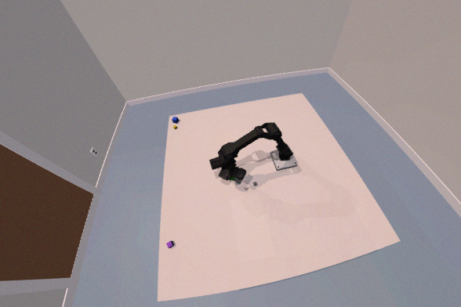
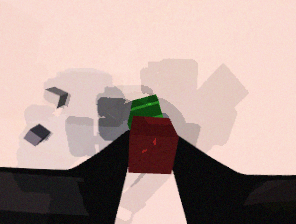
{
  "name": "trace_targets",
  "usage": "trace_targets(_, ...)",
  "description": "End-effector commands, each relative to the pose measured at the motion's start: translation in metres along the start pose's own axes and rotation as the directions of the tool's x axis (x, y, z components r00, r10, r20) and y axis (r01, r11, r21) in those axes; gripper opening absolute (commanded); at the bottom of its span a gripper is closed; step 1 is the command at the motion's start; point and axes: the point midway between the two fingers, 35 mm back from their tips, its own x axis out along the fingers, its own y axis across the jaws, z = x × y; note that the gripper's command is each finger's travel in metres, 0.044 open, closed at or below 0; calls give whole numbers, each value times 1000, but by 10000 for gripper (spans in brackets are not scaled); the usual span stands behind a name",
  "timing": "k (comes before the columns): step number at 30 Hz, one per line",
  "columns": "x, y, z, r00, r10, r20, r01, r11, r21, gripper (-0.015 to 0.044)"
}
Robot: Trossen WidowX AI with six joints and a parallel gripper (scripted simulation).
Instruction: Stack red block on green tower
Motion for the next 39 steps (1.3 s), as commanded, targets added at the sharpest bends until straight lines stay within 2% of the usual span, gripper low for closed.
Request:
trace_targets(1, 1, 0, 0, 1000, -2, -2, 2, 1000, 5, 0)
trace_targets(8, -4, 0, 0, 1000, -2, -2, 2, 1000, 5, 0)
trace_targets(25, 0, 0, 0, 1000, 0, -1, 0, 1000, 0, 440)
trace_targets(39, 0, 0, 0, 1000, 0, -1, 0, 1000, 0, 440)
